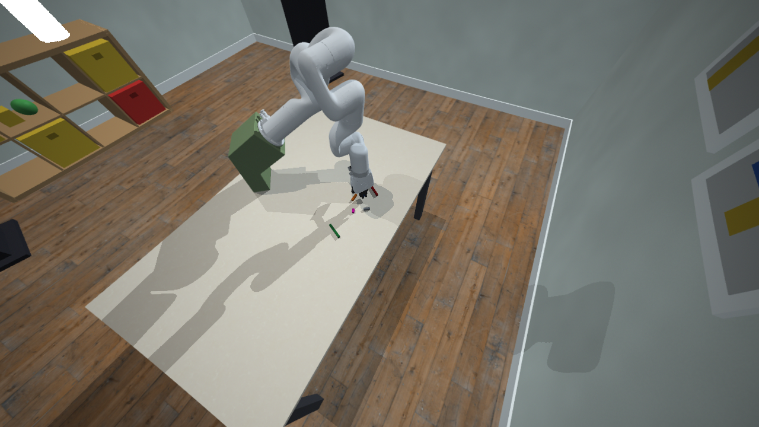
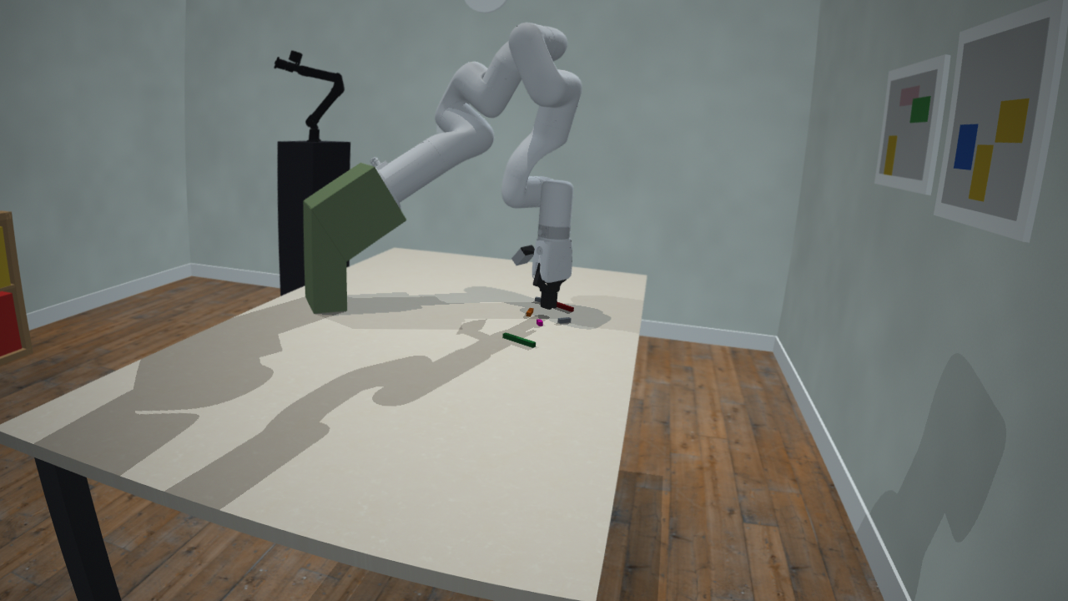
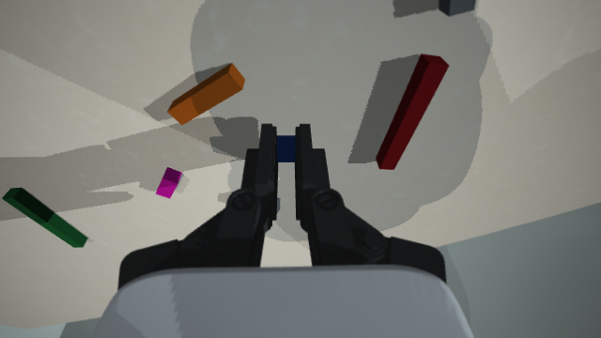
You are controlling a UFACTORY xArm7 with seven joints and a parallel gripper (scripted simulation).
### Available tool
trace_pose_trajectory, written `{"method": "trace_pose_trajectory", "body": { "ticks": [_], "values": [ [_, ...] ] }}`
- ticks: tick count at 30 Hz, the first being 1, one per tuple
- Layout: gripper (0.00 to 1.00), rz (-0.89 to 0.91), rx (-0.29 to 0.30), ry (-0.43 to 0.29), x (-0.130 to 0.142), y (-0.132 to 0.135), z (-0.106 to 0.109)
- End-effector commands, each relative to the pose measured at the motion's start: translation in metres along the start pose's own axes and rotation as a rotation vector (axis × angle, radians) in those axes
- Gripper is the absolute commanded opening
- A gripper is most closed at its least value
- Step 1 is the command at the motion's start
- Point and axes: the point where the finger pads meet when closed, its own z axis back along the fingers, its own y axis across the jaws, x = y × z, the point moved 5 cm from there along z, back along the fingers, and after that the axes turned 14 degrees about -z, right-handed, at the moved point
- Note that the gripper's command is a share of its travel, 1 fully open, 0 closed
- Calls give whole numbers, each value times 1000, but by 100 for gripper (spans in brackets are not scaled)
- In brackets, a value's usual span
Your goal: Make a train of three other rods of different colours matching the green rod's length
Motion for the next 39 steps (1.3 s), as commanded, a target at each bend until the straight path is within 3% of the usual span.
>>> {"method": "trace_pose_trajectory", "body": {
  "ticks": [1, 6, 17, 33, 39],
  "values": [
    [4, -1, 0, 0, 1, 0, 22],
    [4, -1, 0, 0, 1, 0, 48],
    [4, -1, 0, 0, 1, 0, 82],
    [4, 1, 1, 0, 3, -1, 87],
    [4, 55, 26, -1, 45, -31, 89]
  ]
}}
